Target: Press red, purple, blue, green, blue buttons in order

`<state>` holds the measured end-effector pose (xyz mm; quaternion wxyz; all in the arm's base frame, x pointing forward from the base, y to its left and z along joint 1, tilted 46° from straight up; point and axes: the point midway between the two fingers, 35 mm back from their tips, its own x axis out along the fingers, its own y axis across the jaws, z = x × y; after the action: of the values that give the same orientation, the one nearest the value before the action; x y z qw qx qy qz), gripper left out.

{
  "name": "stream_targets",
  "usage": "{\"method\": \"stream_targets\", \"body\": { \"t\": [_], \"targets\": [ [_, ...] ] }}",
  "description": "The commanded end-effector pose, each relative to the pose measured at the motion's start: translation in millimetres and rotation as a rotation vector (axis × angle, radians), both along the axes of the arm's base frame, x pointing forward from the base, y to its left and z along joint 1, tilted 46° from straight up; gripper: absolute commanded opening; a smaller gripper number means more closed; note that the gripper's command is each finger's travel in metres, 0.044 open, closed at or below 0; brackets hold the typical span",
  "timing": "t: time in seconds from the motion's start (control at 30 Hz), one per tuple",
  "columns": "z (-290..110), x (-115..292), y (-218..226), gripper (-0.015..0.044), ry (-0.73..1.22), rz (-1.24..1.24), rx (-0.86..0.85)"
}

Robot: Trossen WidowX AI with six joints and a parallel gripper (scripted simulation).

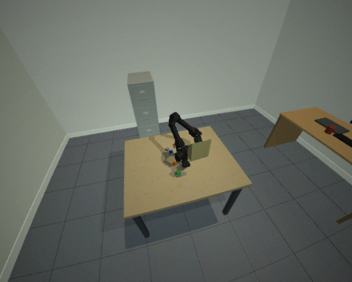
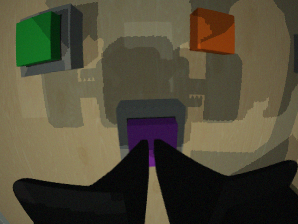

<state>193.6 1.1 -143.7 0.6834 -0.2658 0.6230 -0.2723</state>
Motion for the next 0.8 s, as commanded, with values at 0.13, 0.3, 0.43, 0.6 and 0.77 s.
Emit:
{"method": "stream_targets", "body": {
  "t": [0.13, 0.3, 0.43, 0.6, 0.77],
  "targets": [
    [-4, -1, -6, 0.002, 0.005, 0.003, -0.007],
    [-4, -1, -6, 0.002, 0.005, 0.003, -0.007],
    [-4, -1, -6, 0.002, 0.005, 0.003, -0.007],
    [-4, -1, -6, 0.002, 0.005, 0.003, -0.007],
    [17, -3, 17, 0.002, 0.004, 0.003, -0.004]
  ]
}}
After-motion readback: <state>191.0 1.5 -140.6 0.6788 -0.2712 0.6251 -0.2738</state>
